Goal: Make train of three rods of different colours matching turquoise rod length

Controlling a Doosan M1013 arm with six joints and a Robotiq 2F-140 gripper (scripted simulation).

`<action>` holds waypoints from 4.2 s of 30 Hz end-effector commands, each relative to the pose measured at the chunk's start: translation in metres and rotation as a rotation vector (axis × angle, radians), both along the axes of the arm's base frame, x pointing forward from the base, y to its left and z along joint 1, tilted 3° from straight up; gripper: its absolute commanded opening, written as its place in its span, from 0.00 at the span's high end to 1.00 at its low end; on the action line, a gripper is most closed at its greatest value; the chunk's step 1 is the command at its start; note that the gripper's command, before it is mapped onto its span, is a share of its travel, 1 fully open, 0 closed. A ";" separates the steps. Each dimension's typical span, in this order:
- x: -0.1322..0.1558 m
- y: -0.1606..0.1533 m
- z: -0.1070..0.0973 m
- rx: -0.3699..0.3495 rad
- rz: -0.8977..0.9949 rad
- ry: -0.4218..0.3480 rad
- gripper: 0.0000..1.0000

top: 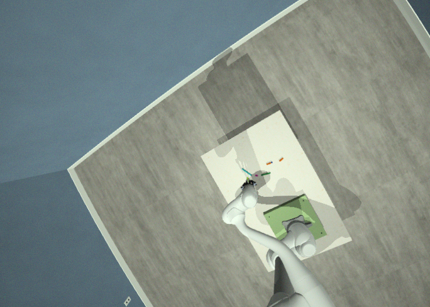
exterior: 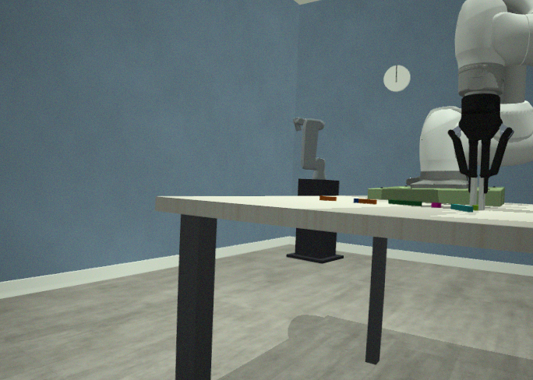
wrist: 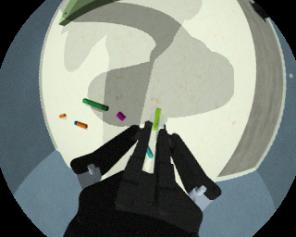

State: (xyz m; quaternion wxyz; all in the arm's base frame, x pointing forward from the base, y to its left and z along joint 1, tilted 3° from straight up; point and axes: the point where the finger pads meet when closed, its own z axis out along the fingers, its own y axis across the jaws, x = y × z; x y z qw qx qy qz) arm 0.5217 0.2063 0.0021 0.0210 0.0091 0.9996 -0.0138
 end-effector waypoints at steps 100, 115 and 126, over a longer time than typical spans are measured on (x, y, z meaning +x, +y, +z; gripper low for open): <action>0.022 -0.047 0.102 -0.061 1.470 0.041 0.97; 0.030 -0.065 0.103 -0.082 1.976 0.055 0.97; 0.034 -0.076 0.104 -0.095 2.291 0.064 0.97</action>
